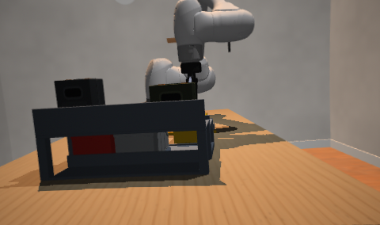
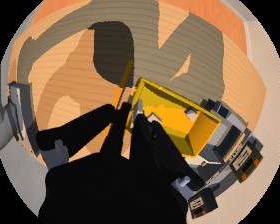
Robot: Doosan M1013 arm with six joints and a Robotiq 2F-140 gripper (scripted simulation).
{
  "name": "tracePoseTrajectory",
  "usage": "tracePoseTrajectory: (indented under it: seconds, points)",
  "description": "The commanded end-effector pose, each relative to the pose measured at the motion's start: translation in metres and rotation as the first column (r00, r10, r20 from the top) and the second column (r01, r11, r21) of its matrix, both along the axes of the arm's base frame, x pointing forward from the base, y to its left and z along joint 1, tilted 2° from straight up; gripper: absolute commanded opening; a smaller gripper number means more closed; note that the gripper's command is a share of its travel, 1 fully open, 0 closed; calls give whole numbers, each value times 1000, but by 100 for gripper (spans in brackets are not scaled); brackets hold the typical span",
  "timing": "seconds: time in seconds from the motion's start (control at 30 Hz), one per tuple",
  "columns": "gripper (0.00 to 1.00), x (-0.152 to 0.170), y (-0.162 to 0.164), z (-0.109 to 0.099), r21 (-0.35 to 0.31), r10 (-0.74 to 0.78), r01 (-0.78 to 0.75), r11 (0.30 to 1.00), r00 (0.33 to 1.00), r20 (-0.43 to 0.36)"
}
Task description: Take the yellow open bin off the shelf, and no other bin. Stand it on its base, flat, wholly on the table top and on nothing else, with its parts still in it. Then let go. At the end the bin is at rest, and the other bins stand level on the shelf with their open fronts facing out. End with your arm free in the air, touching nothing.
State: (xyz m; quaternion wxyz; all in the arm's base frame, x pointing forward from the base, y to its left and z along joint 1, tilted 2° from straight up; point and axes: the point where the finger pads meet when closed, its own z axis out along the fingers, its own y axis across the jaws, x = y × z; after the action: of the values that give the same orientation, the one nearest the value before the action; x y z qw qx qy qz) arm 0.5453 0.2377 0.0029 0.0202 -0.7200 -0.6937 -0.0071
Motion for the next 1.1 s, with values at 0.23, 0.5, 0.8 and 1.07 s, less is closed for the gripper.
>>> tracePoseTrajectory:
  seconds: [0.23, 0.5, 0.8, 1.07]
  points:
    - [0, 0, 0, -8, 0, 0, 0, 1000, 1000, 1]
    - [0, 0, 0, -8, 0, 0, 0, 1000, 1000, 1]
    - [0, 0, 1, -11, 0, 0, 0, 1000, 1000, 1]
    - [0, 0, 1, -11, 0, 0, 0, 1000, 1000, 1]
